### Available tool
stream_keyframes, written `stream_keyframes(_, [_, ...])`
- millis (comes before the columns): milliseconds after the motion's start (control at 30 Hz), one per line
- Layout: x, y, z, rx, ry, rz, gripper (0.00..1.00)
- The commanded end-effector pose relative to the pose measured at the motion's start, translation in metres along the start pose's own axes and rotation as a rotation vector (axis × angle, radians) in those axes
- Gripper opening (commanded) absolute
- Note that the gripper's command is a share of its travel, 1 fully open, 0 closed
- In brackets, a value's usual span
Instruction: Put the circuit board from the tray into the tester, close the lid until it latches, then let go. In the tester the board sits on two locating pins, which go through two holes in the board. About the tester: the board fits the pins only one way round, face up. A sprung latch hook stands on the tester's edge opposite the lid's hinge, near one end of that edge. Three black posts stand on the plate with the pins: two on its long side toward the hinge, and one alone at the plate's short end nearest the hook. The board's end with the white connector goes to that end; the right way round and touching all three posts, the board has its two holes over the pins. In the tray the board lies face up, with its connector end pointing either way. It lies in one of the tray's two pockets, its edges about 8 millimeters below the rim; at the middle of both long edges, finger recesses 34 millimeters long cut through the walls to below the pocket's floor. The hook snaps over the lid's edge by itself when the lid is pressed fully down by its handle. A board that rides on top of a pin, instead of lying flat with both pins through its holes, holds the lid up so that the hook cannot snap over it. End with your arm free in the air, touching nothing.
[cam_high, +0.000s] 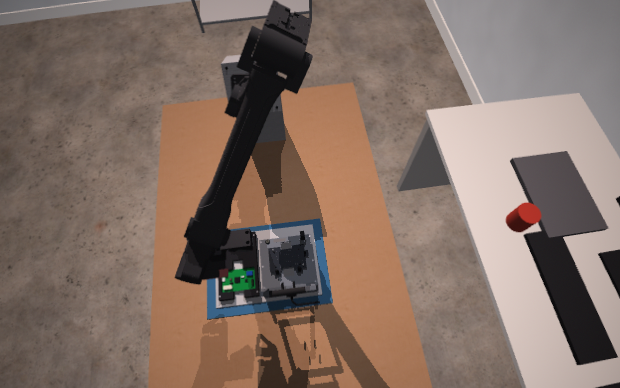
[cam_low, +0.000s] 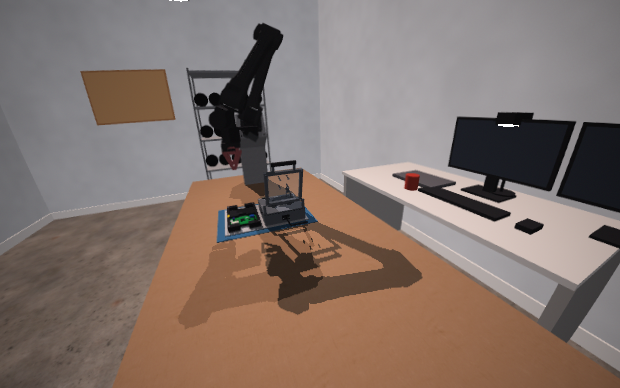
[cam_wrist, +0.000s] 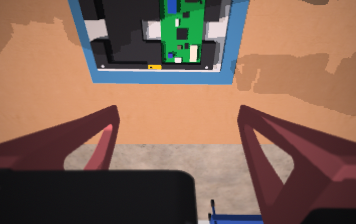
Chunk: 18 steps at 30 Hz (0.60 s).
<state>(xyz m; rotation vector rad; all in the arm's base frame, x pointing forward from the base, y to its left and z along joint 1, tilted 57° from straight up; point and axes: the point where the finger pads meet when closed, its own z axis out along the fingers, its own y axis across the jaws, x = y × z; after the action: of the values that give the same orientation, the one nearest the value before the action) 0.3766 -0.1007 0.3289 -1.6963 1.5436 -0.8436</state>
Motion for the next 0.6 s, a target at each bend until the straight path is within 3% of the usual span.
stream_keyframes(0, [-0.005, -0.004, 0.016, 0.009, -0.014, 0.013, 0.92])
stream_keyframes(367, [-0.007, -0.003, 0.069, 0.008, -0.015, 0.014, 0.92])
stream_keyframes(433, [-0.007, -0.003, 0.069, 0.008, -0.015, 0.014, 0.92])
stream_keyframes(567, [-0.006, -0.008, 0.087, 0.015, -0.014, 0.012, 0.92])
